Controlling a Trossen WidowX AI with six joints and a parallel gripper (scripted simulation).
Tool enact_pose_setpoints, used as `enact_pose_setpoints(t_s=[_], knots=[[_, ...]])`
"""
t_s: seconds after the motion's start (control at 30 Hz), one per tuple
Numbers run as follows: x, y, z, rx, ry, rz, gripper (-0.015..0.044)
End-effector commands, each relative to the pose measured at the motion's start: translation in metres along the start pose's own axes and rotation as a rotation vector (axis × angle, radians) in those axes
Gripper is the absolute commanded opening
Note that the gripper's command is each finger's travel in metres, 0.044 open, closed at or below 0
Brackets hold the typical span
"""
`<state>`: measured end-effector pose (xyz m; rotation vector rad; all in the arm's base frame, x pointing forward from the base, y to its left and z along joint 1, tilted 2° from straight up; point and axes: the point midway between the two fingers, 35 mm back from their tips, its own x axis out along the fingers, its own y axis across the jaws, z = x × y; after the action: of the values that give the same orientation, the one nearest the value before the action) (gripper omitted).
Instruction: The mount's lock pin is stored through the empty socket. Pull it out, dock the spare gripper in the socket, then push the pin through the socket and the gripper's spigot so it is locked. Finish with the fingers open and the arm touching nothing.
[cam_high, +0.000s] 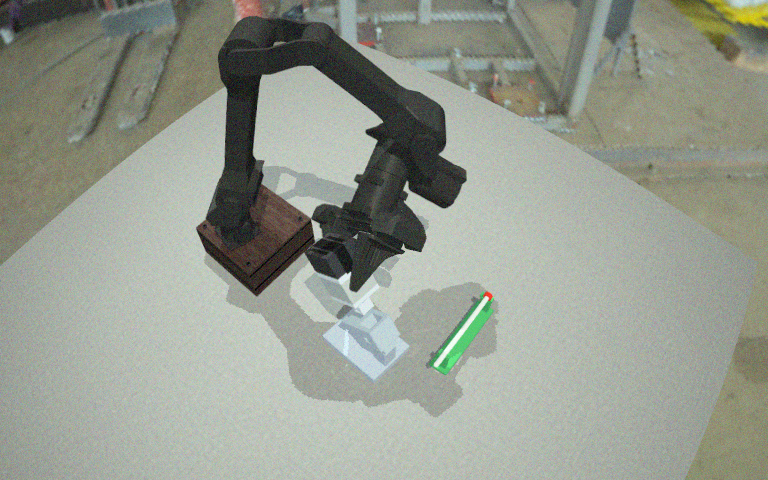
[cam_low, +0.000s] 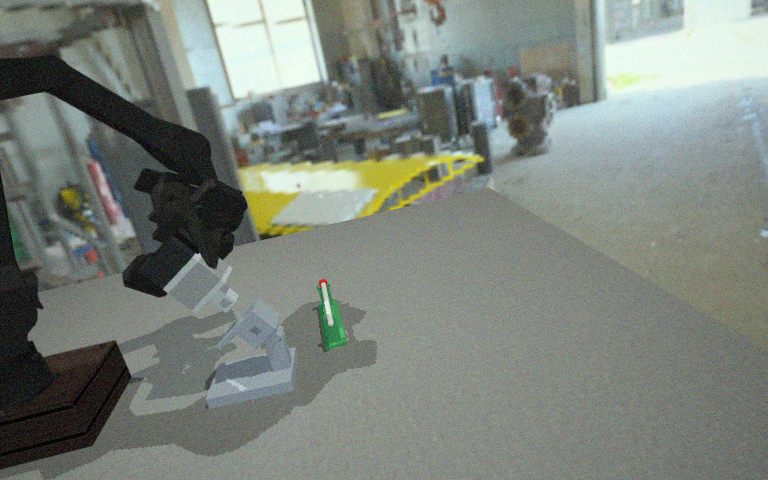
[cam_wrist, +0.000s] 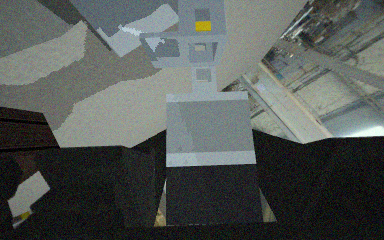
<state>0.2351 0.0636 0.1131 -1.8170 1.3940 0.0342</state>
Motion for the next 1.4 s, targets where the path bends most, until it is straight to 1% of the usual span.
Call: enact_pose_setpoints(t_s=[0.0,1.37], knots=[[0.004,-0.001,0.003,-0.005,0.005,-0.013,0.0],[0.028,-0.003,0.044,-0.003,0.004,-0.016,0.0]])
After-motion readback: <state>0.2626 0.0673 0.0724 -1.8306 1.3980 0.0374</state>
